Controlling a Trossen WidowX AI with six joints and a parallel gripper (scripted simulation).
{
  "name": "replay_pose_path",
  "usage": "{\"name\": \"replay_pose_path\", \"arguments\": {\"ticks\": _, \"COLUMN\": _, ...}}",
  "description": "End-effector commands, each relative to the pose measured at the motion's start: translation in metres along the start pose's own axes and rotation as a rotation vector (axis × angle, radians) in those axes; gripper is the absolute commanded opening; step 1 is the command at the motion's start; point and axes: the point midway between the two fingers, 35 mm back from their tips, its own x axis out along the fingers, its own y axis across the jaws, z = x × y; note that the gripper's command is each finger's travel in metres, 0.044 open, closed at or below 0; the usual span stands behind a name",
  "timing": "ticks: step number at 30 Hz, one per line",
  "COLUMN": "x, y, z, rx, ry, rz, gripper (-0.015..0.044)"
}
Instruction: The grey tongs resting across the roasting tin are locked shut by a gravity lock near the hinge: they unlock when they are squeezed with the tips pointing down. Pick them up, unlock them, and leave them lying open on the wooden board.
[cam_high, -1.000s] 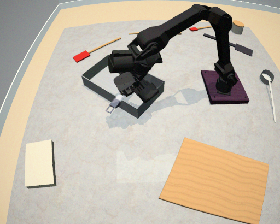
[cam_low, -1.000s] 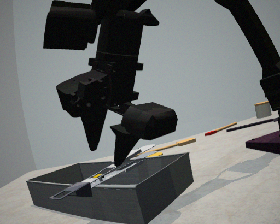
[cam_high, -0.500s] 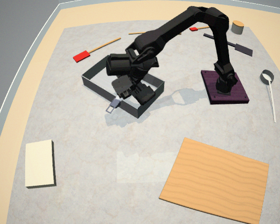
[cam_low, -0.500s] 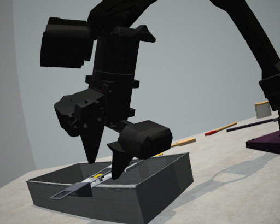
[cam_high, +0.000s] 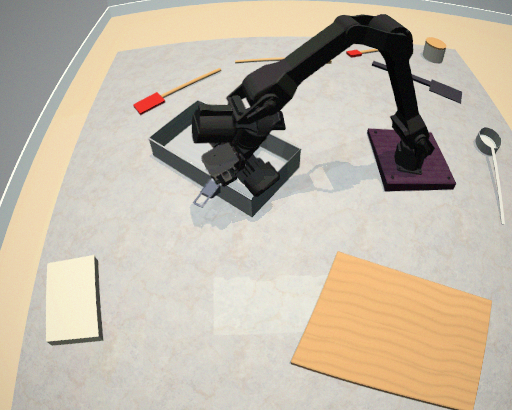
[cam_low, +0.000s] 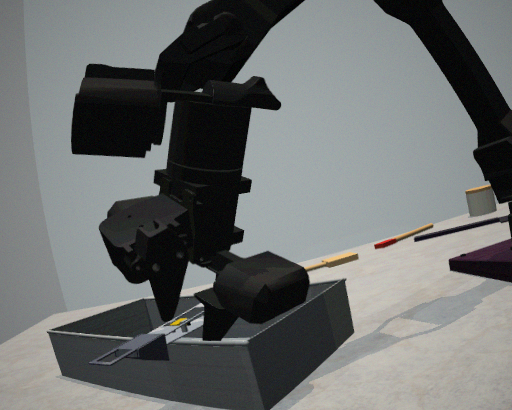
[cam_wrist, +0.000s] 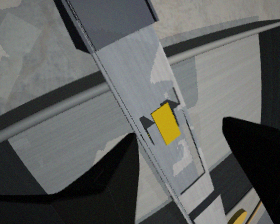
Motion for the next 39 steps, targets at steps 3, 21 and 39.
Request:
{"name": "replay_pose_path", "arguments": {"ticks": 3, "x": 0.0132, "y": 0.0038, "z": -0.0033, "rx": -0.011, "ry": 0.006, "rz": 0.010, "gripper": 0.0260}}
{"name": "replay_pose_path", "arguments": {"ticks": 21, "x": 0.0160, "y": 0.0010, "z": -0.0026, "rx": -0.001, "ry": 0.004, "rz": 0.001, "gripper": 0.0122}}
{"name": "replay_pose_path", "arguments": {"ticks": 39, "x": 0.0160, "y": 0.0010, "z": -0.0026, "rx": -0.001, "ry": 0.004, "rz": 0.001, "gripper": -0.0096}}
